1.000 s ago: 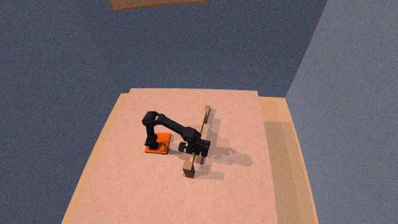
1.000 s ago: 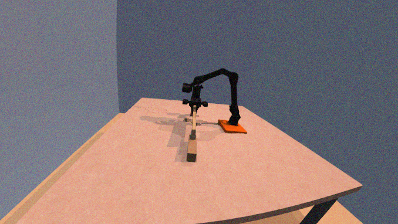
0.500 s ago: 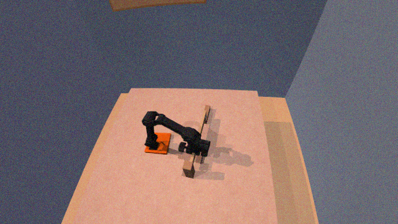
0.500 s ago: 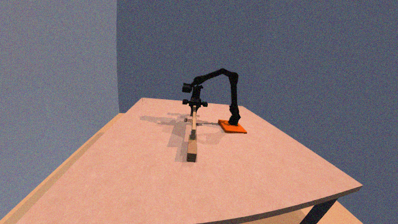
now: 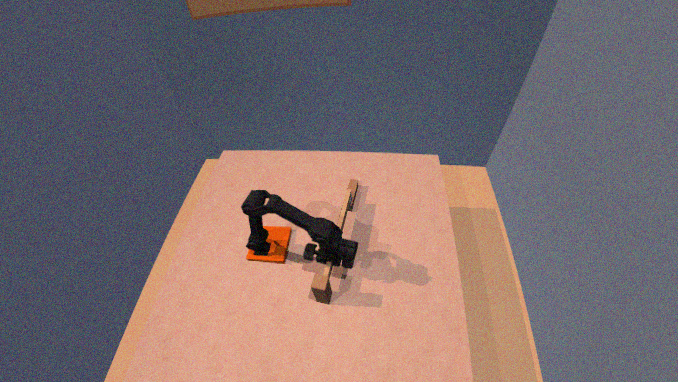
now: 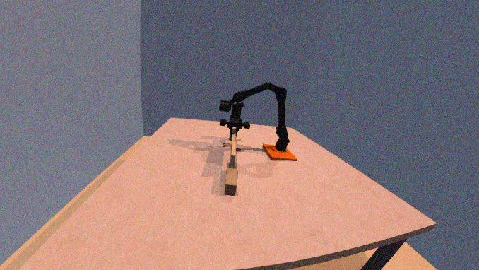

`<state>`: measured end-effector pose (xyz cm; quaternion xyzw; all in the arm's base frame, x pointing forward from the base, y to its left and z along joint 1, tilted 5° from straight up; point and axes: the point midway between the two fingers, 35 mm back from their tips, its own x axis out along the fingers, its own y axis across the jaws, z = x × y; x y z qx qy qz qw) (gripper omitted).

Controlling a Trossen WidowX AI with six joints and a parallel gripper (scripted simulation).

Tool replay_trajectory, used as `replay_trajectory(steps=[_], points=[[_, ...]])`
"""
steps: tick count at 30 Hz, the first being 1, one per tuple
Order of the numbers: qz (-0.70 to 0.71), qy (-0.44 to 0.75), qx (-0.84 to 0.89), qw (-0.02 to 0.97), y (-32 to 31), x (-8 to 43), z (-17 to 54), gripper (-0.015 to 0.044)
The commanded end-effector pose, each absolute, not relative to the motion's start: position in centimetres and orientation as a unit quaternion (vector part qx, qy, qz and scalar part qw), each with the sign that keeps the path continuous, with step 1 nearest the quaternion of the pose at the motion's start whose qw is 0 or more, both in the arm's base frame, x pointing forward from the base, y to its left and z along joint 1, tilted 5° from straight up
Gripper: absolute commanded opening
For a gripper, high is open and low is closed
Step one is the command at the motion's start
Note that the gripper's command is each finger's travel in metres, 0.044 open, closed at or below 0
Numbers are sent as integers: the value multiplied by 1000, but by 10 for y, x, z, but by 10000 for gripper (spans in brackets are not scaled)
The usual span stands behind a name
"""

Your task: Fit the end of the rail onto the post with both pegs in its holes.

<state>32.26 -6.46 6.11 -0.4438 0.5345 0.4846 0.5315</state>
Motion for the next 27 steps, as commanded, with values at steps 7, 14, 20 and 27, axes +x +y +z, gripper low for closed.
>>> replay_trajectory(steps=[7, 14, 20, 27], points=[[482, 535, -447, 531, -70, 323, 64, 0], [482, 535, -447, 531, -72, 322, 64, 0], [484, 535, -445, 531, -70, 322, 62, 79], [484, 535, -445, 531, -70, 322, 62, 263]])
